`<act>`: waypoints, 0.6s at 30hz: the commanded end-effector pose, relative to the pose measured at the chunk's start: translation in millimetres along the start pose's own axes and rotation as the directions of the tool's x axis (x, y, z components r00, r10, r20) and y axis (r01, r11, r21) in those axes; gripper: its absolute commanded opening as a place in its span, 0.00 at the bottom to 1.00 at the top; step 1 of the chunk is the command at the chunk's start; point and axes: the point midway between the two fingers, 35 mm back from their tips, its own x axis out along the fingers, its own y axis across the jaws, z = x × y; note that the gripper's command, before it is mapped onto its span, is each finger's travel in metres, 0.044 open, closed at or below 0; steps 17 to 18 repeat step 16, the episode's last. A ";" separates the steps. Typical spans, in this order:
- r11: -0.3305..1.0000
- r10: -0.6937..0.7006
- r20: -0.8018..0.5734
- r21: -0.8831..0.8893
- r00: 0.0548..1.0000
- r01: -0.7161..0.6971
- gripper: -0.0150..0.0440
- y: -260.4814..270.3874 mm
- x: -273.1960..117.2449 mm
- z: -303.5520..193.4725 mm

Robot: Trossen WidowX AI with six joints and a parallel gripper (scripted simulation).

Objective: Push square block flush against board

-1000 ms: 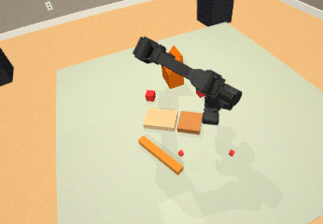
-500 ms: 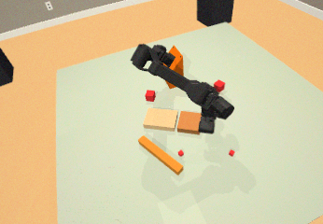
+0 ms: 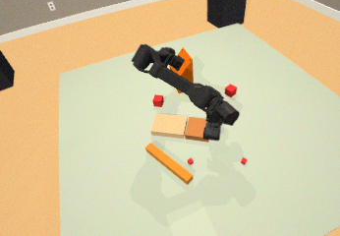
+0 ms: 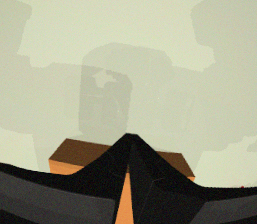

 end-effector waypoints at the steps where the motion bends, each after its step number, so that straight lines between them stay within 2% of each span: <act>1: 1.000 0.004 -0.012 -0.004 1.000 -0.004 0.25 0.6 3.1 -9.5; 8: 1.000 0.004 -0.013 -0.004 1.000 -0.004 0.25 0.5 3.1 -21.1; 18: 1.000 0.004 -0.012 -0.004 1.000 -0.004 0.25 -0.5 3.1 -12.5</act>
